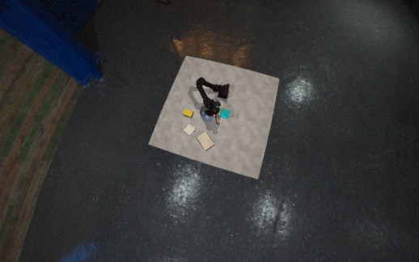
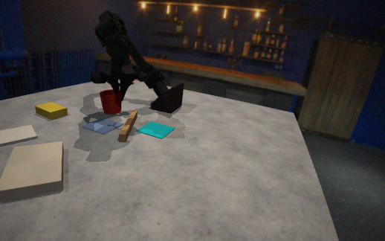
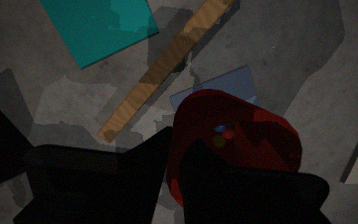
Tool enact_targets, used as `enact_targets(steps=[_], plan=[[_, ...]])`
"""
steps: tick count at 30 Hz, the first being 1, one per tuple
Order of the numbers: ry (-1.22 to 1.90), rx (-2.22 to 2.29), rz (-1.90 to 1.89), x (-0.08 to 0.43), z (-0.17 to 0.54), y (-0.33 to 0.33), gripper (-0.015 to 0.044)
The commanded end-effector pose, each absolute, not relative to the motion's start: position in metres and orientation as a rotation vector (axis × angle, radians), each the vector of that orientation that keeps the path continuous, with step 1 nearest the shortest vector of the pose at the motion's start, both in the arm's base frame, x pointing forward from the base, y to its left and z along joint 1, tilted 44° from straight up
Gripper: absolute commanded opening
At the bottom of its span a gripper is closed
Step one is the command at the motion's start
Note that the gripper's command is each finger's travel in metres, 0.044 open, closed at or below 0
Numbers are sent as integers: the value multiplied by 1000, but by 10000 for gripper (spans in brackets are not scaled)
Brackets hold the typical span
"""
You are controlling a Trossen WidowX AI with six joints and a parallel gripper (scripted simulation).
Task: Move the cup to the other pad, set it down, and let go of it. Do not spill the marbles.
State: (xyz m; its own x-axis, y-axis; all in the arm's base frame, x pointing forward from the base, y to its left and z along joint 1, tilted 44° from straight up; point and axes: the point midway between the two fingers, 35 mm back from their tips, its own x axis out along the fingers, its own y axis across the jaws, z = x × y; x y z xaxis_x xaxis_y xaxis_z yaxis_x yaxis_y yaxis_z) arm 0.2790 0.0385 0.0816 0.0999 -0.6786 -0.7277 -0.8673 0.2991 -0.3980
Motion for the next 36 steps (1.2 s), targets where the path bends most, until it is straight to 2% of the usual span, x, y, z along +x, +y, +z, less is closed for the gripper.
enact_targets(steps=[1, 36], plan=[[1635, -1428, 256, 274, 73, 46, 0], [1635, -1424, 262, 233, 14, 110, 0]])
